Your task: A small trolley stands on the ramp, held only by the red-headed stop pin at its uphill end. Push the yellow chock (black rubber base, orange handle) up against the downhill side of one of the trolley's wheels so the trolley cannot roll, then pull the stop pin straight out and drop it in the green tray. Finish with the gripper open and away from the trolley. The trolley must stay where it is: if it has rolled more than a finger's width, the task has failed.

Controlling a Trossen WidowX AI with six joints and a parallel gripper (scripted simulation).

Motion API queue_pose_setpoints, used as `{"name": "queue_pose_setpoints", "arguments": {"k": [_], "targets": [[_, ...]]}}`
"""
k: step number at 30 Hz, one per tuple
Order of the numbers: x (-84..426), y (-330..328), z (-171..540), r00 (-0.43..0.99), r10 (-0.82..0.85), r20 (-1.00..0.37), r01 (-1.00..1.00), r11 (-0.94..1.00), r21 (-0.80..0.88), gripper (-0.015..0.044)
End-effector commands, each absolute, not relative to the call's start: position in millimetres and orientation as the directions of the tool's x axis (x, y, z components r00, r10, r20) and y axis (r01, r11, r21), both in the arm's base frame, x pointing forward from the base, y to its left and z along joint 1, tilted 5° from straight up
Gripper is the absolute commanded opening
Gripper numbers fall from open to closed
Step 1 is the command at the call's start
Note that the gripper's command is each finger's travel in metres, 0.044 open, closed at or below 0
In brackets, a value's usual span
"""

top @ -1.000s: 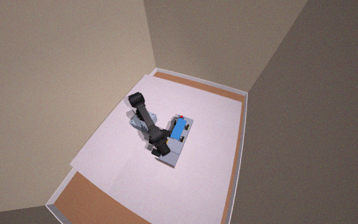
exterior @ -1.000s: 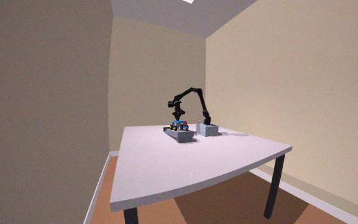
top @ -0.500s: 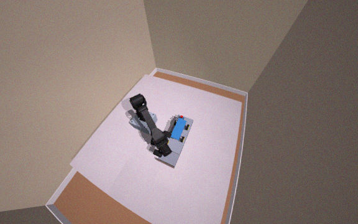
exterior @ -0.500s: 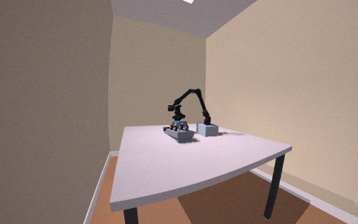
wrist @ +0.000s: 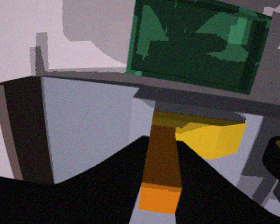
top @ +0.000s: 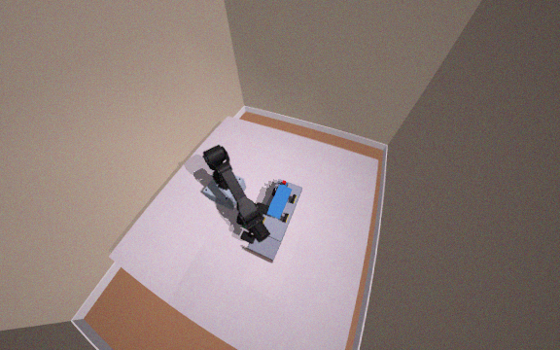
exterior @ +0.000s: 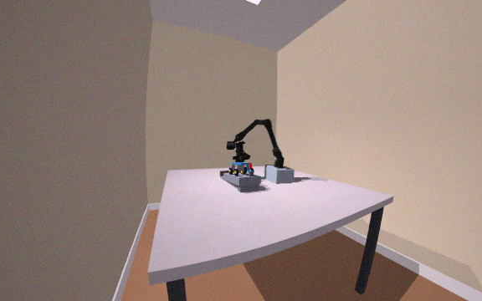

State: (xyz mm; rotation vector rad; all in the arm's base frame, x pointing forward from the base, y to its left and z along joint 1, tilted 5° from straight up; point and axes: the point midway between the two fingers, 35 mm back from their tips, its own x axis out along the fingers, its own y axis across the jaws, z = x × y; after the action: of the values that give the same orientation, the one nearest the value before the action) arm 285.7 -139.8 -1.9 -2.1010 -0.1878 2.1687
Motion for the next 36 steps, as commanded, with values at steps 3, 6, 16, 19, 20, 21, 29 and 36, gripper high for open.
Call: {"name": "queue_pose_setpoints", "arguments": {"k": [3,6,16,19,20,21,29,36], "targets": [[285.7,-133.0,-0.5,-0.027,0.173,-0.984,-0.001,-0.985,-0.173,0.0000],[285.4,-130.2,0.2,-0.027,0.174,-0.984,-0.001,-0.985,-0.174,0.0000],[284.5,-120.4,2.5,-0.028,0.175,-0.984,-0.001,-0.985,-0.175,0.0000],[284.4,-117.5,3.1,-0.028,0.175,-0.984,-0.001,-0.985,-0.175,0.0000],[284.3,-116.5,3.4,-0.028,0.175,-0.984,-0.001,-0.985,-0.175,0.0000],[284.3,-115.5,3.6,-0.028,0.175,-0.984,-0.001,-0.985,-0.175,0.0000],[283.9,-118.1,3.1,-0.030,0.169,-0.985,0.002,-0.986,-0.169,0.0000],[283.9,-118.1,3.1,-0.030,0.169,-0.985,0.002,-0.986,-0.169,0.0105]]}}
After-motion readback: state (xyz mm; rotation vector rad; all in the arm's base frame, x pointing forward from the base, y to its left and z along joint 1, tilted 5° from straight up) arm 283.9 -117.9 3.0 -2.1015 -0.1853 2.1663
